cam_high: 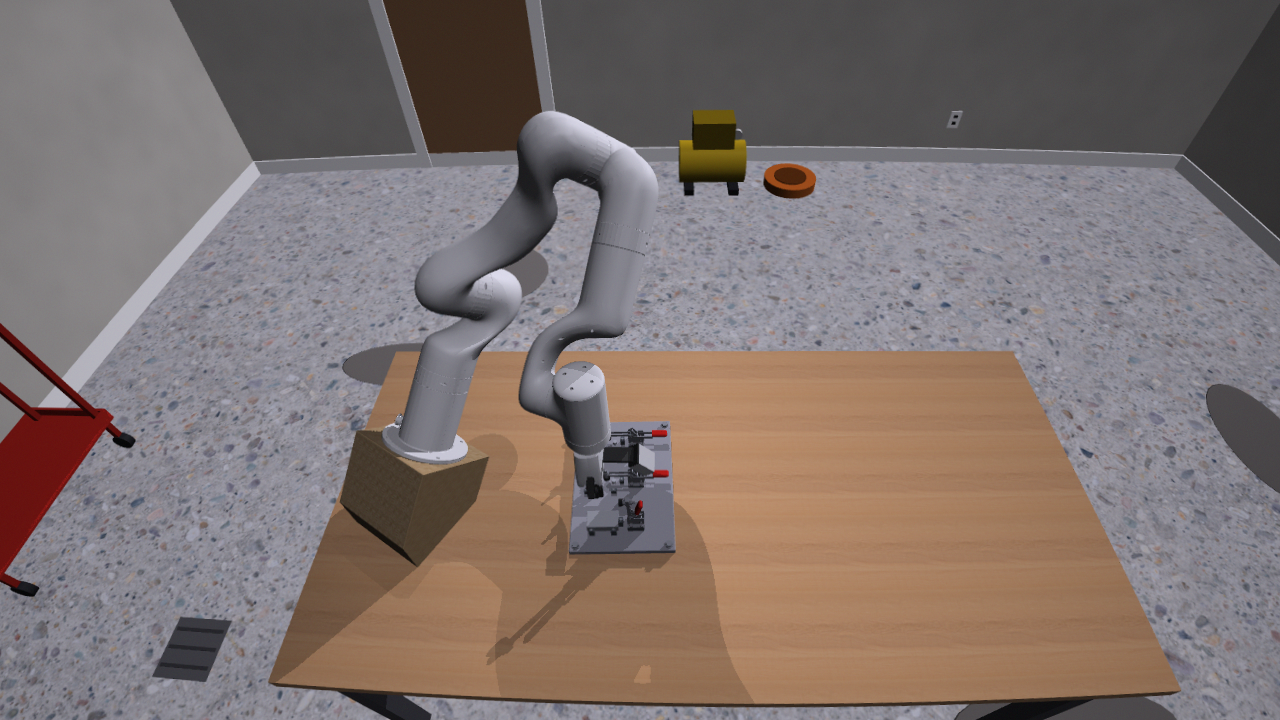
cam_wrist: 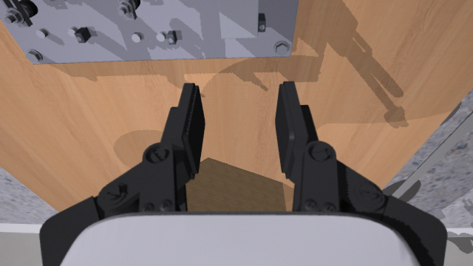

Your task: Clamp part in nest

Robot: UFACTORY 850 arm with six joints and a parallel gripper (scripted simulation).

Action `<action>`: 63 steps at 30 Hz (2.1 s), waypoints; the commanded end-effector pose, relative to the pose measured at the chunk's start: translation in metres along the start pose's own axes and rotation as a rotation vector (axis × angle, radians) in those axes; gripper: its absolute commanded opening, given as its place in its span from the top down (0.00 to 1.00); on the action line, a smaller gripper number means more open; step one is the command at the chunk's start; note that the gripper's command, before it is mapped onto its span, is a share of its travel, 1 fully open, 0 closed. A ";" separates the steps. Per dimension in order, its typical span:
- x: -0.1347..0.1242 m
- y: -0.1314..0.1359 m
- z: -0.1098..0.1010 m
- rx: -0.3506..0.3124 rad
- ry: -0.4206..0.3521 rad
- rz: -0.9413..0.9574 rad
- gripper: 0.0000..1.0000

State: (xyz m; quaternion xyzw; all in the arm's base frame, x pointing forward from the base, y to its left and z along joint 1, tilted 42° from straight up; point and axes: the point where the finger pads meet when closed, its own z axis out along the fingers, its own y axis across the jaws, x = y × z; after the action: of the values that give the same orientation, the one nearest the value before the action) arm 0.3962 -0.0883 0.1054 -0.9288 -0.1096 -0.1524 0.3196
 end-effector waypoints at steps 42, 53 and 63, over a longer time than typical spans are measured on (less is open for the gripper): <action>0.082 0.000 -0.005 0.003 -0.001 0.000 0.53; 0.082 0.000 0.006 0.003 -0.001 0.000 0.53; 0.082 0.000 0.038 0.003 -0.001 0.000 0.53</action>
State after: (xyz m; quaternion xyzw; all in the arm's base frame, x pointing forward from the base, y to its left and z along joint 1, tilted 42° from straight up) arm 0.4763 -0.0641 0.1168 -0.9285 -0.1099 -0.1505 0.3211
